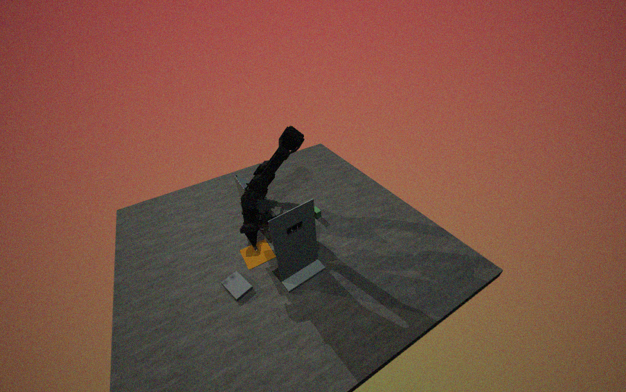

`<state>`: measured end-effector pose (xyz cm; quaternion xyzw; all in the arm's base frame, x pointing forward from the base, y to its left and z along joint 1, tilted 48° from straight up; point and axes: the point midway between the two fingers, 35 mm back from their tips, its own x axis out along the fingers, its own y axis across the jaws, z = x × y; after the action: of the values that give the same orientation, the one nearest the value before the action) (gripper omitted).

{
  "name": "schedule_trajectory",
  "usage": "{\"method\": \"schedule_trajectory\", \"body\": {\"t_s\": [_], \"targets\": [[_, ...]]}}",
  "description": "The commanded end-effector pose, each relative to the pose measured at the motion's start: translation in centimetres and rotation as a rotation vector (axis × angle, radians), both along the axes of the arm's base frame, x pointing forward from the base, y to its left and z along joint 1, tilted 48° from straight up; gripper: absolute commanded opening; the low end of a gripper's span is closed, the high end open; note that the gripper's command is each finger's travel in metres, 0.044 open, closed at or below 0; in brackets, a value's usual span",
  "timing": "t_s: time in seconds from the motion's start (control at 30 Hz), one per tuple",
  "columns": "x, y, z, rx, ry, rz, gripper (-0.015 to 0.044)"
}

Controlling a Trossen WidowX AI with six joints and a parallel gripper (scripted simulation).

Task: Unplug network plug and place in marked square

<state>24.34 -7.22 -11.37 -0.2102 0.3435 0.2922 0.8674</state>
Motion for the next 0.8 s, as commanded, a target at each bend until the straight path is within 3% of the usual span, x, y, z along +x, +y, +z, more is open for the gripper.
{"method": "schedule_trajectory", "body": {"t_s": [0.0,0.77], "targets": [[-0.2,0.5,-0.5,0.004,0.009,-0.003,0.0],[0.0,2.3,-1.9,0.007,0.007,-0.004,0.0]]}}
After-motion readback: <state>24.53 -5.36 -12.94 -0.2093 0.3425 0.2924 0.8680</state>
